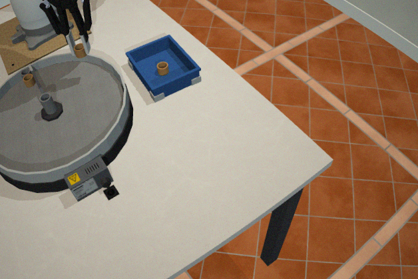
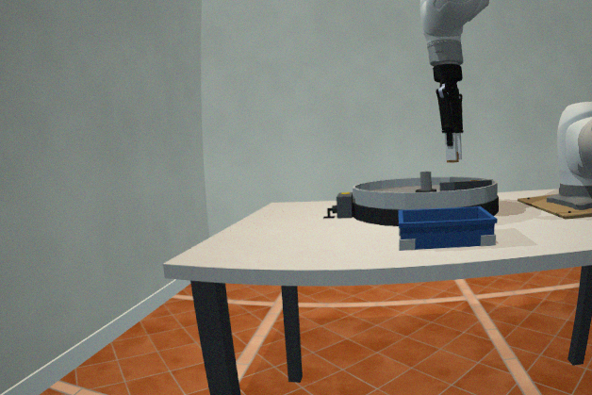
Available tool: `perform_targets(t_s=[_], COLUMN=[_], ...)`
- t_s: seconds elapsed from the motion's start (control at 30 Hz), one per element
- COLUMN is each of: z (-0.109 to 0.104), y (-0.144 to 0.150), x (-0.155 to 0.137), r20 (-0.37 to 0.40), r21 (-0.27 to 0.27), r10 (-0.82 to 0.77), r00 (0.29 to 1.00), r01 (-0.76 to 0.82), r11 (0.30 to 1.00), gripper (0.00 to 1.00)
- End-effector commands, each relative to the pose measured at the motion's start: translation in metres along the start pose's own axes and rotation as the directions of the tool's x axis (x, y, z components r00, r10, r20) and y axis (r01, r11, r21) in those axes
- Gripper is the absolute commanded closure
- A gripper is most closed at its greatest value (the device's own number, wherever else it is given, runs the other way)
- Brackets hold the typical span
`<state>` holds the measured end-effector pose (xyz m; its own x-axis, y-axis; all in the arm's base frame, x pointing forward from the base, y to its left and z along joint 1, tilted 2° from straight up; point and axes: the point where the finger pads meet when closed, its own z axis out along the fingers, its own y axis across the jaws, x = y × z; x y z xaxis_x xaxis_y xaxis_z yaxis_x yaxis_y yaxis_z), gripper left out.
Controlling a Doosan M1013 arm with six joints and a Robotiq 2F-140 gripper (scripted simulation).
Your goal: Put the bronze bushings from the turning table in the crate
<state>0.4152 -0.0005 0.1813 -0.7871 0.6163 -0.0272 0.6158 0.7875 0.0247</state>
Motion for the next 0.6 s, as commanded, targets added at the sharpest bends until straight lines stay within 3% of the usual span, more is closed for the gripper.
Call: perform_targets(t_s=[0.0, 0.37, 0.57], z=[0.0, 0.001, 0.001], y=[0.029, 0.123, 0.148], x=[0.015, 0.069, 0.084], r20=[0.002, 0.002, 0.002], r21=[0.005, 0.005, 0.005], r10=[0.002, 0.002, 0.002], r00=[1.0, 1.0, 1.0], r01=[-0.002, -0.002, -0.002], r11=[1.0, 1.0, 1.0], gripper=[1.0, 1.0, 1.0])
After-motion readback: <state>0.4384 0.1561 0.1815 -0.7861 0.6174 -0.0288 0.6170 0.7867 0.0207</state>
